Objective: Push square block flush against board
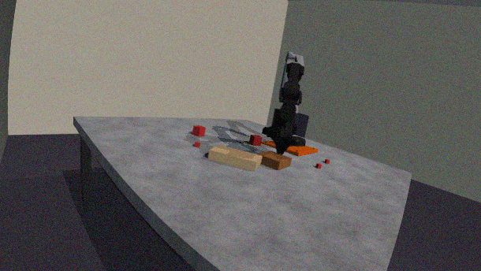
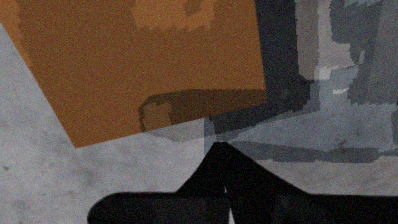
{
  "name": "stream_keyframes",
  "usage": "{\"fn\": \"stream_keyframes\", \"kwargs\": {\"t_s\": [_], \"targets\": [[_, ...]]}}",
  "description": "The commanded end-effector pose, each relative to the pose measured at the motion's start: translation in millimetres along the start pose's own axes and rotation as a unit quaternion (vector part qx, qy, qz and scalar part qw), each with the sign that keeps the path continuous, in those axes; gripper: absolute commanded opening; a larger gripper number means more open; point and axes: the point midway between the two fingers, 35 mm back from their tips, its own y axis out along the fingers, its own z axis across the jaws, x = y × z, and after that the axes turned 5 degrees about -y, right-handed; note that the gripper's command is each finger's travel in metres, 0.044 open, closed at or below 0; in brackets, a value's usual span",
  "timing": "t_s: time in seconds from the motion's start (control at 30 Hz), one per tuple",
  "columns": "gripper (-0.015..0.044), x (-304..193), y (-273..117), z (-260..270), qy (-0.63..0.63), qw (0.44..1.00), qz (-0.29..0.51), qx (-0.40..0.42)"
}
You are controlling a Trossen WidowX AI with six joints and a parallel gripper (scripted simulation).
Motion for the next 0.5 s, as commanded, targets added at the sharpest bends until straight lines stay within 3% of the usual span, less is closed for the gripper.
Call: {"fn": "stream_keyframes", "kwargs": {"t_s": [0.0,0.47], "targets": [[0.0000,-7,0,1,0.001,1.000,-0.002,-0.001],[0.0000,-22,-1,1,0.000,1.000,0.001,-0.001]]}}
